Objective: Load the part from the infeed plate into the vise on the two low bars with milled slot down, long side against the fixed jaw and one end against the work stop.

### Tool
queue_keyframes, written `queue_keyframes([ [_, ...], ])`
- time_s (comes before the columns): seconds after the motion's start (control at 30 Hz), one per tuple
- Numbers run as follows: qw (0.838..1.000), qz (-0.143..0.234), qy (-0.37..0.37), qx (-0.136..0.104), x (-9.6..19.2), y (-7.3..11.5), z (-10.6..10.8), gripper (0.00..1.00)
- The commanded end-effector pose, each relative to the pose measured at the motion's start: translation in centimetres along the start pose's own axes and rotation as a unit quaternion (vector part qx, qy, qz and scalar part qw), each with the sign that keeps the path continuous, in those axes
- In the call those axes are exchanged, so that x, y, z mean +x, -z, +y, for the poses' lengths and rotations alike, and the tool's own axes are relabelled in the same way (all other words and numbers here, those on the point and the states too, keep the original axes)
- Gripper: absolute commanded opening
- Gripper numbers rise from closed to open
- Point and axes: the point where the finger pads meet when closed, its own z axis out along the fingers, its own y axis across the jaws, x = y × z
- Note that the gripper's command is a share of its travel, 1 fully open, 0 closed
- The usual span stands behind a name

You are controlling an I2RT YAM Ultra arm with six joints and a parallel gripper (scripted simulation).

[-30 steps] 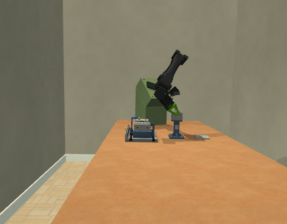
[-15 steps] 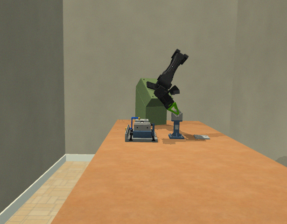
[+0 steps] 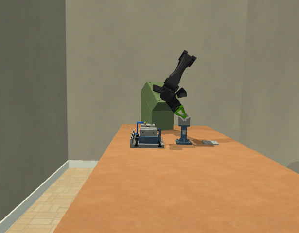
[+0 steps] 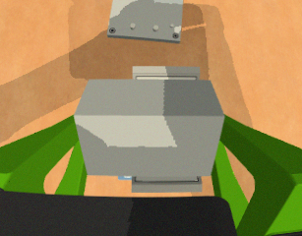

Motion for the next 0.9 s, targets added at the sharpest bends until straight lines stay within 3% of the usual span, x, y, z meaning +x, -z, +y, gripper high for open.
queue_keyframes([
  [0.0,1.000,-0.016,0.021,0.013,-1.87,1.50,-1.50,0.00],
  [0.87,1.000,-0.016,0.022,0.014,-2.51,2.09,-1.49,0.00],
])
